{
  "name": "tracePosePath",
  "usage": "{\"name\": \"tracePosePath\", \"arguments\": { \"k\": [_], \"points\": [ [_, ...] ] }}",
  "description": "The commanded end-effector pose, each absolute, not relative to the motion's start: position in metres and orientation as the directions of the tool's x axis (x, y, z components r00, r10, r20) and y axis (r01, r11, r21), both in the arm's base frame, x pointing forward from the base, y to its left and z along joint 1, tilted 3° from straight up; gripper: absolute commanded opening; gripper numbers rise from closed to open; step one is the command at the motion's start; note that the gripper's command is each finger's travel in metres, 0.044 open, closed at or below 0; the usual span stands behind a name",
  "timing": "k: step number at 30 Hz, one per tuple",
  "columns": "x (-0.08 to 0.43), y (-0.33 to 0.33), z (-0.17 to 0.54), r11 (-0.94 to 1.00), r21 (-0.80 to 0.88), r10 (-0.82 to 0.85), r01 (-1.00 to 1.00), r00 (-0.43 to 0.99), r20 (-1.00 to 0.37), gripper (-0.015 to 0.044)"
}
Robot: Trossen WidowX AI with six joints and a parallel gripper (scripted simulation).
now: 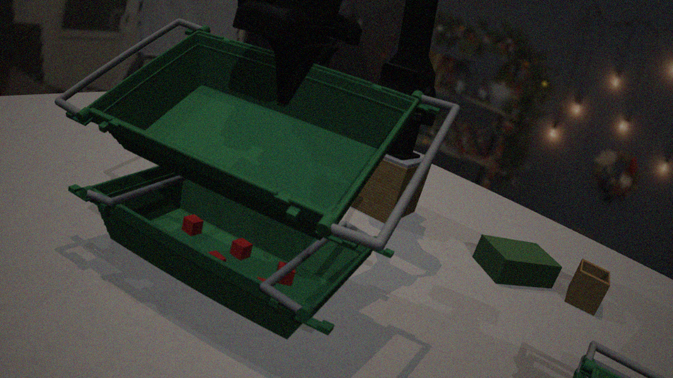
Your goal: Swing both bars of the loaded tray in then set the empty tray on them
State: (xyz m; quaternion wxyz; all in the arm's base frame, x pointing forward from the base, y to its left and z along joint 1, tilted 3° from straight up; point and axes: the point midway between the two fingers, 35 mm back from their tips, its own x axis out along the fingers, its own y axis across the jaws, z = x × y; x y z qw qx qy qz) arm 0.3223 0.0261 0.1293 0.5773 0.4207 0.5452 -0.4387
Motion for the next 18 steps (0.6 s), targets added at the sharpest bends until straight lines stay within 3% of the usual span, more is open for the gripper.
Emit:
{"name": "tracePosePath", "arguments": {
  "k": [1, 18],
  "points": [
    [0.325, 0.026, 0.135, 0.266, 0.029, -0.047, 0.964, 0.043, -0.998, 0.0000],
    [0.326, 0.026, 0.120, 0.266, 0.029, -0.047, 0.964, 0.043, -0.998, 0.0000]
  ]
}}
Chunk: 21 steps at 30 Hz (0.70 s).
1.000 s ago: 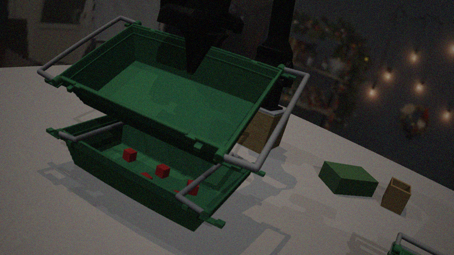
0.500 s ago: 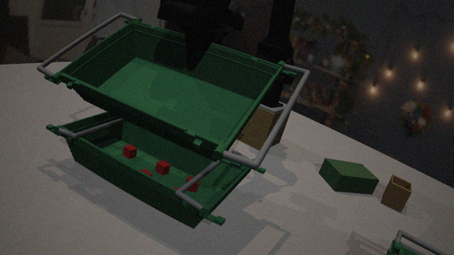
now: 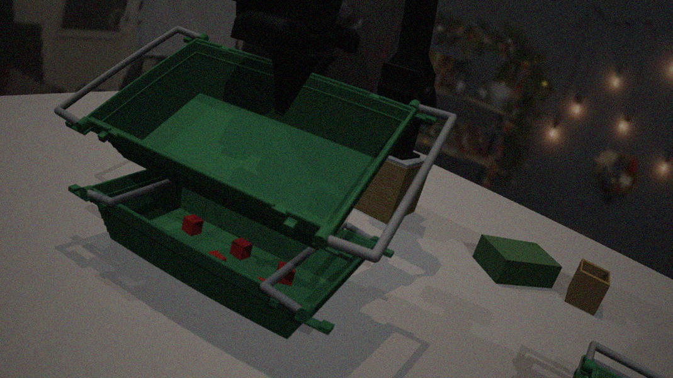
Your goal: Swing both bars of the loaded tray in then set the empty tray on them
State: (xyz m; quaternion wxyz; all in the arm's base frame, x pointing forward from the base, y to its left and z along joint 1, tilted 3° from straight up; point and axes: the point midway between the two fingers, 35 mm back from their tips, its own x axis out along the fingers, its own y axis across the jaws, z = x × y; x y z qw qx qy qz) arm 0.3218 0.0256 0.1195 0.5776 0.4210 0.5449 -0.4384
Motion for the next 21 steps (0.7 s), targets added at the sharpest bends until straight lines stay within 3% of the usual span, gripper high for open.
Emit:
{"name": "tracePosePath", "arguments": {
  "k": [1, 21],
  "points": [
    [0.326, 0.026, 0.119, 0.266, 0.029, -0.047, 0.964, 0.043, -0.998, 0.0000],
    [0.322, 0.024, 0.091, 0.266, 0.029, -0.047, 0.964, 0.043, -0.998, 0.0000]
  ]
}}
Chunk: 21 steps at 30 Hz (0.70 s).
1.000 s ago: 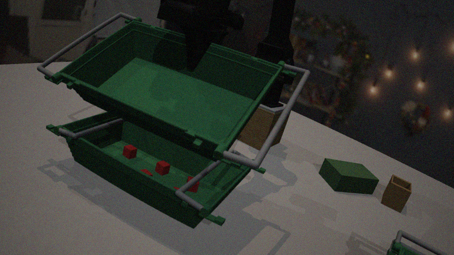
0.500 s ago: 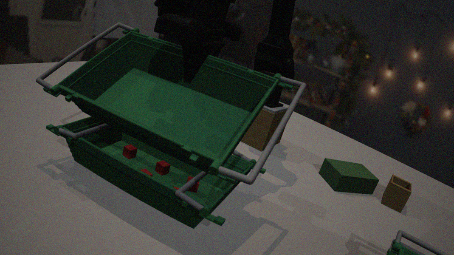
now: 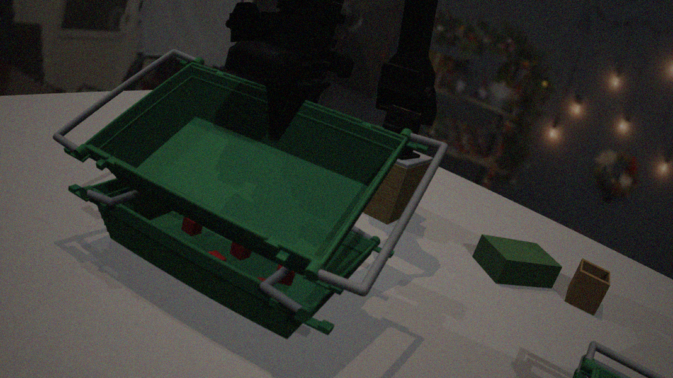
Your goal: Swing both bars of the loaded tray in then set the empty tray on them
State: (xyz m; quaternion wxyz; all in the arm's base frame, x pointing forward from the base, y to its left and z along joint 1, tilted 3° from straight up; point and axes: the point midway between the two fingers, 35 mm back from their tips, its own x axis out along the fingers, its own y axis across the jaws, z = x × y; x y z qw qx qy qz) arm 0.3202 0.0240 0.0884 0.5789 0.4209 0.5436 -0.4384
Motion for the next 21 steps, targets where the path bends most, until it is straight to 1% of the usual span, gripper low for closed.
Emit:
{"name": "tracePosePath", "arguments": {
  "k": [1, 21],
  "points": [
    [0.321, 0.024, 0.090, 0.266, 0.029, -0.047, 0.964, 0.043, -0.998, 0.0000],
    [0.309, 0.020, 0.073, 0.266, 0.028, -0.047, 0.964, 0.042, -0.998, 0.0000]
  ]
}}
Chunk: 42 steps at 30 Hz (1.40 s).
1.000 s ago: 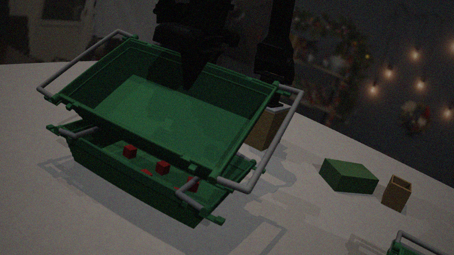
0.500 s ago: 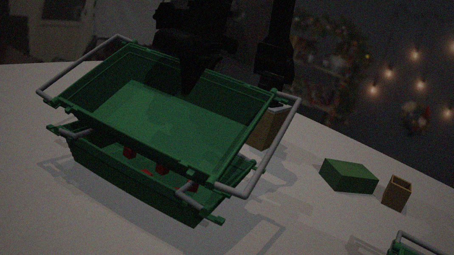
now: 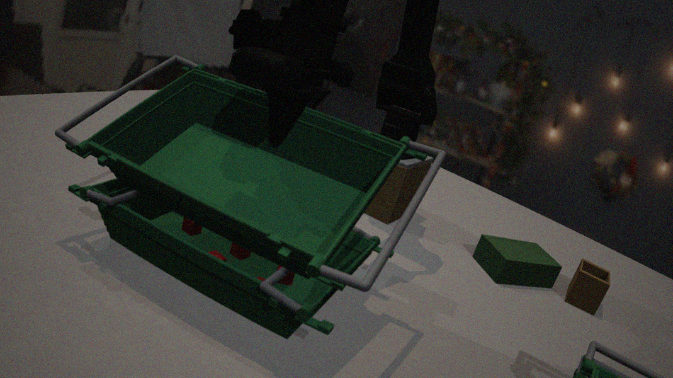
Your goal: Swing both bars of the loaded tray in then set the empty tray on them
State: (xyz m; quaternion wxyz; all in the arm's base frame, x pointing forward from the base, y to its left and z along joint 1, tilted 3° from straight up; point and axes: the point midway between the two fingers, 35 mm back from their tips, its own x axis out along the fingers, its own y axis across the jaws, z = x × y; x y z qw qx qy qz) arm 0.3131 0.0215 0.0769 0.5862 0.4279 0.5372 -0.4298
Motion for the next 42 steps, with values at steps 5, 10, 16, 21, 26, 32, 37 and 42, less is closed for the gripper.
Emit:
{"name": "tracePosePath", "arguments": {
  "k": [5, 10, 16, 21, 26, 32, 37, 42],
  "points": [
    [0.307, 0.019, 0.067, 0.266, 0.027, -0.048, 0.964, 0.041, -0.998, 0.0000],
    [0.305, 0.019, 0.065, 0.266, 0.027, -0.048, 0.964, 0.041, -0.998, 0.0000],
    [0.303, 0.018, 0.059, 0.266, 0.027, -0.048, 0.964, 0.041, -0.998, 0.0000],
    [0.303, 0.018, 0.059, 0.266, 0.027, -0.048, 0.964, 0.041, -0.998, 0.0000],
    [0.302, 0.017, 0.055, 0.266, 0.027, -0.048, 0.964, 0.041, -0.998, 0.0000],
    [0.300, 0.016, 0.050, 0.266, 0.027, -0.048, 0.964, 0.041, -0.998, 0.0000],
    [0.300, 0.016, 0.050, 0.266, 0.027, -0.048, 0.964, 0.041, -0.998, 0.0000],
    [0.300, 0.016, 0.050, 0.266, 0.027, -0.048, 0.964, 0.041, -0.998, 0.0000]
  ]
}}
